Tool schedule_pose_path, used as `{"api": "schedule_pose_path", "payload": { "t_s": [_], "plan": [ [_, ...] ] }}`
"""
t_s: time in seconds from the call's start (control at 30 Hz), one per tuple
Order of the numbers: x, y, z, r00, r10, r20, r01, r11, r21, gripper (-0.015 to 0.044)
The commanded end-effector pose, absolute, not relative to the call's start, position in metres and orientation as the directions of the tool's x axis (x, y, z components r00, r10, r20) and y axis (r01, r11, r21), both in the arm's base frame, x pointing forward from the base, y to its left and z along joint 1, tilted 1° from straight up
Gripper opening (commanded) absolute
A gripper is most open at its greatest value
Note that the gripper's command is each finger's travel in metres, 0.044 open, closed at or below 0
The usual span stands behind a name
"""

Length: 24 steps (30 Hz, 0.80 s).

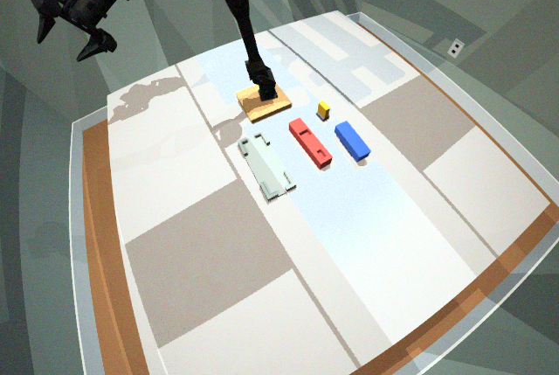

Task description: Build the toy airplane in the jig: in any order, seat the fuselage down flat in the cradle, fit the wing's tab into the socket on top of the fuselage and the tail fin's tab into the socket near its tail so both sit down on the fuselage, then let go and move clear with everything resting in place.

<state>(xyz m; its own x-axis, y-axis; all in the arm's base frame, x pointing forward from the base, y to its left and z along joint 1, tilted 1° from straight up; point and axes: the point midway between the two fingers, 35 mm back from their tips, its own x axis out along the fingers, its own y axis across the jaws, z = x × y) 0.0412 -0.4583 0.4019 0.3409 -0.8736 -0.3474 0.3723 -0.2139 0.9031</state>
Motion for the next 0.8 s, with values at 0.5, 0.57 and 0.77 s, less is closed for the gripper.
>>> {"api": "schedule_pose_path", "payload": {
  "t_s": [0.5, 0.57, 0.77],
  "plan": [
    [0.286, -0.308, 0.283, 0.599, -0.403, -0.692, 0.79, 0.154, 0.593, 0.044],
    [0.303, -0.28, 0.27, 0.594, -0.338, -0.73, 0.804, 0.236, 0.545, 0.044],
    [0.334, -0.194, 0.235, 0.536, -0.182, -0.824, 0.761, 0.527, 0.378, 0.044]
  ]
}}
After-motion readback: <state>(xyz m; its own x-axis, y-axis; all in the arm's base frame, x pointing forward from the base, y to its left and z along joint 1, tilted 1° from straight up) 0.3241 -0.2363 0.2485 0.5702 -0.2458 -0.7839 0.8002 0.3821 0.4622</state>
